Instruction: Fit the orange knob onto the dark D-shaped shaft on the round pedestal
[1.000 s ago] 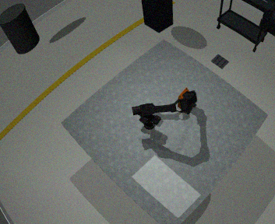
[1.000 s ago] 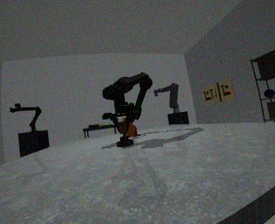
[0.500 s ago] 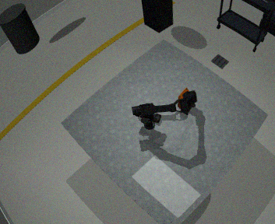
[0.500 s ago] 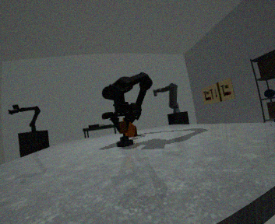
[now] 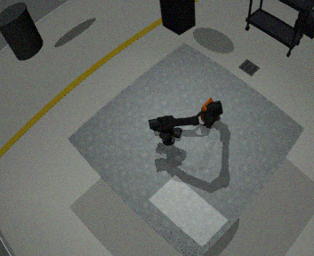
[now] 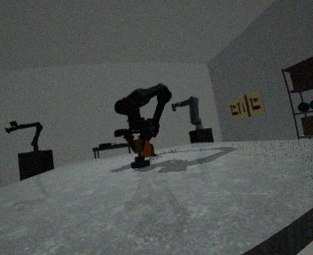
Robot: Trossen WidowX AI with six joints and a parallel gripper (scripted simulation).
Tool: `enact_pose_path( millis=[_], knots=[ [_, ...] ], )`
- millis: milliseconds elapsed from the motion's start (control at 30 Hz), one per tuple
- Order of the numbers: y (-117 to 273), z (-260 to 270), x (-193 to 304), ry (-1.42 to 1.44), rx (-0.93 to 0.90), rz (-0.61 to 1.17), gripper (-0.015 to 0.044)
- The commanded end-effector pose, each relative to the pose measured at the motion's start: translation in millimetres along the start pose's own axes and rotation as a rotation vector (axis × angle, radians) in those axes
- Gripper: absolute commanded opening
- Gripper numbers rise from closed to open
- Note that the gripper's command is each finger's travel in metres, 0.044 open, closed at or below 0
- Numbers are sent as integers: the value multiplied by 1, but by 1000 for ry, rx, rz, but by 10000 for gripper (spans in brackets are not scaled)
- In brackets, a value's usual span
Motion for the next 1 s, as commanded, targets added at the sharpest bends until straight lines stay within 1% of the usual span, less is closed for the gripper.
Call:
enact_pose_path(
  millis=[0, 367, 600, 967],
  knots=[
    [-1, 0, -1, 2, -2, -4, 0],
    [5, -1, -2, 11, -1, -4, 0],
    [3, -2, -2, 211, -1, -4, 0],
    [1, 0, 0, 211, -1, -4, 0]
  ],
)
Point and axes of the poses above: the point midway between the two fingers, 35 mm back from their tips, its own y axis back along the fingers, its own z axis across the jaws, x = y × z, the point moved 2 cm from there along y, back along the fingers, and after that the axes turned 7 degrees about -y, right-handed, at the moved point
